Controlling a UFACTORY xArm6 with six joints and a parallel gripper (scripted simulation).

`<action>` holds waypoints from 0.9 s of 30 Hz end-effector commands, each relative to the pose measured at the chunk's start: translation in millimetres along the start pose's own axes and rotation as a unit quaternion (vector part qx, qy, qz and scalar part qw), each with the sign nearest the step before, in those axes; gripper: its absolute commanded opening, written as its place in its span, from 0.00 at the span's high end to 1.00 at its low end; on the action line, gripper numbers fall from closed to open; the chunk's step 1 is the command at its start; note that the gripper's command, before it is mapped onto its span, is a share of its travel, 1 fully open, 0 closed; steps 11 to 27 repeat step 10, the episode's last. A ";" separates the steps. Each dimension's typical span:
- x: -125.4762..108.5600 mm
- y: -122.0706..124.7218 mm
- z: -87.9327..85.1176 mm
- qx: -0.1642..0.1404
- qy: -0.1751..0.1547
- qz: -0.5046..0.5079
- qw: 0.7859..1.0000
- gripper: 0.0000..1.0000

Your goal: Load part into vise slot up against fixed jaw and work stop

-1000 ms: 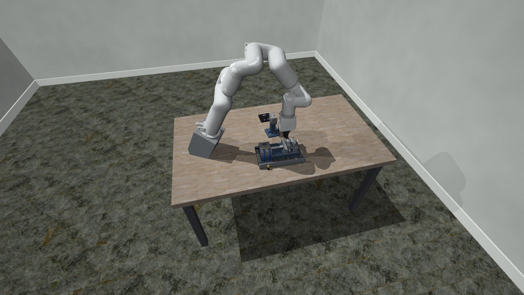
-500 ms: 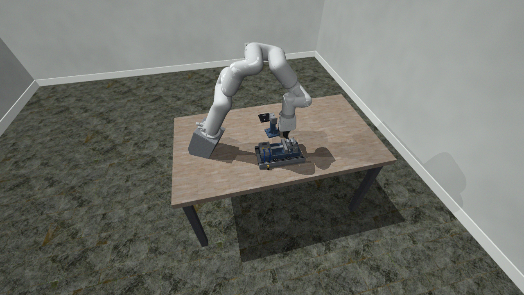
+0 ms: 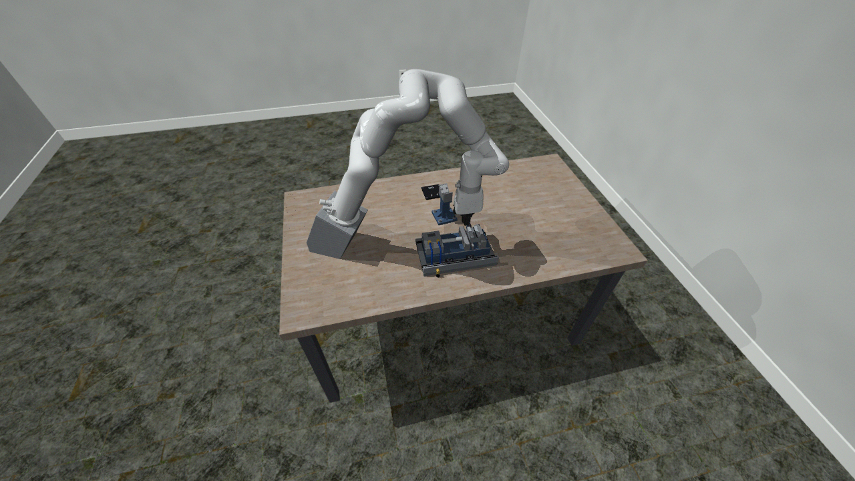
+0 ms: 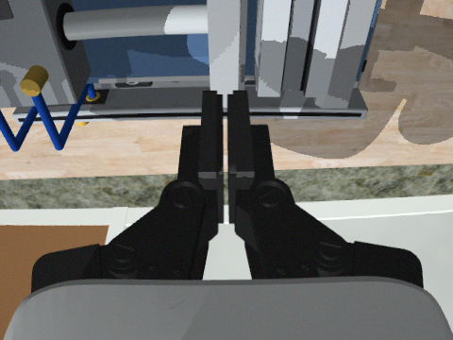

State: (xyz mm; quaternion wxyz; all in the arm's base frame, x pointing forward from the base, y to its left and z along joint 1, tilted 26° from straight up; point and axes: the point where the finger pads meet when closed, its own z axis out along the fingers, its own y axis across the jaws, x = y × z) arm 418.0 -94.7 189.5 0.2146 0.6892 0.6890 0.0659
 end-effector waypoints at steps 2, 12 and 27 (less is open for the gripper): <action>-0.2 1.1 -0.9 -0.001 0.000 0.000 1.000 1.00; -0.2 1.1 -0.9 -0.001 0.000 0.000 1.000 1.00; -0.2 1.1 -0.9 -0.001 0.000 0.000 1.000 1.00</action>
